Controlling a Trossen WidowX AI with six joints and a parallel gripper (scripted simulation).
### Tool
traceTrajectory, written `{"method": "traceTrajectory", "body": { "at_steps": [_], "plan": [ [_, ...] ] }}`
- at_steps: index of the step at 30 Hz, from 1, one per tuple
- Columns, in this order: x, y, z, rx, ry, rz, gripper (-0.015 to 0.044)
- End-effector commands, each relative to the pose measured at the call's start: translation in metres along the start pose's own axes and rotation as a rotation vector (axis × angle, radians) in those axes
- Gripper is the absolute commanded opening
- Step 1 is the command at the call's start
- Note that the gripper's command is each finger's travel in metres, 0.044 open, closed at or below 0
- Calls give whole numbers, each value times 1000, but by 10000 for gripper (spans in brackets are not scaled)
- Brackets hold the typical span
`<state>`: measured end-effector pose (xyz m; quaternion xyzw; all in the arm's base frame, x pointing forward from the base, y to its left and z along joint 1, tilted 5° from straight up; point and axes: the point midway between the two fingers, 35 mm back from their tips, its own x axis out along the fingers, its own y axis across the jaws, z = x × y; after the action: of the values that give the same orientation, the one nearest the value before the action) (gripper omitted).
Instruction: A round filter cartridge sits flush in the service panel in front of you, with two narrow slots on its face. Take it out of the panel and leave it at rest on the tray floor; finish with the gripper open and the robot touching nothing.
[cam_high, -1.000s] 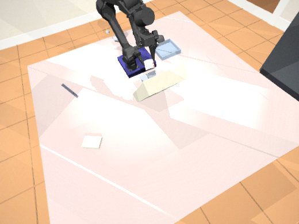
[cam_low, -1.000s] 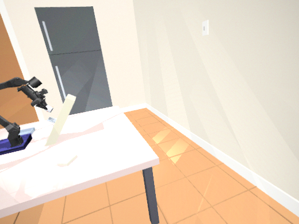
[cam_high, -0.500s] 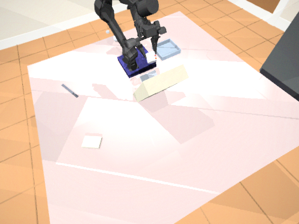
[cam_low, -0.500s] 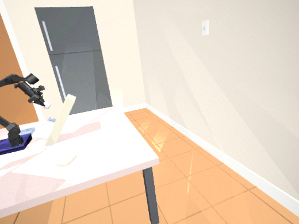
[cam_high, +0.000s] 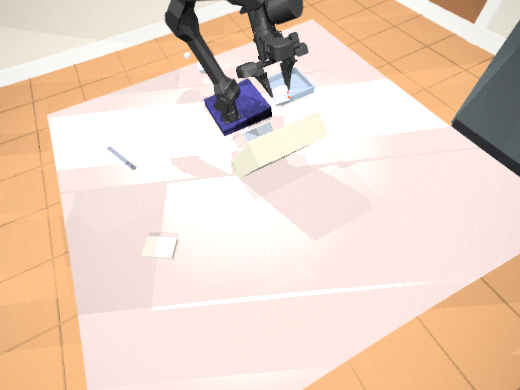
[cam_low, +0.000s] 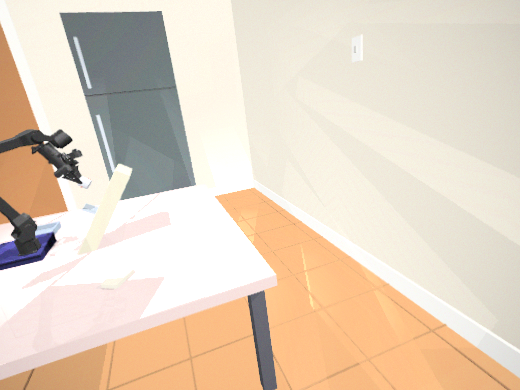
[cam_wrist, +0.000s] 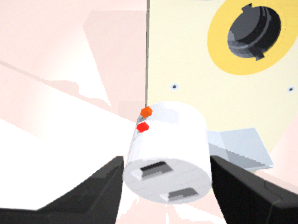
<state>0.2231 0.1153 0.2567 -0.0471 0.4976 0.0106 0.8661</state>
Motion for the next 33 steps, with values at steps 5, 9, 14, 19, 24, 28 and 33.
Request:
{"method": "traceTrajectory", "body": {
  "at_steps": [5, 9, 14, 19, 24, 28, 33],
  "plan": [
    [-1, 18, -5, -72, 3, 43, 0],
    [-5, 40, -13, -188, 8, 112, 0],
    [-12, 66, -24, -328, 7, 192, 0],
    [-20, 89, -38, -464, 1, 270, 0],
    [-29, 112, -55, -605, -1, 352, 0],
    [-37, 130, -70, -721, -1, 422, 0],
    [-49, 149, -91, -867, -3, 509, 0]
  ]
}}
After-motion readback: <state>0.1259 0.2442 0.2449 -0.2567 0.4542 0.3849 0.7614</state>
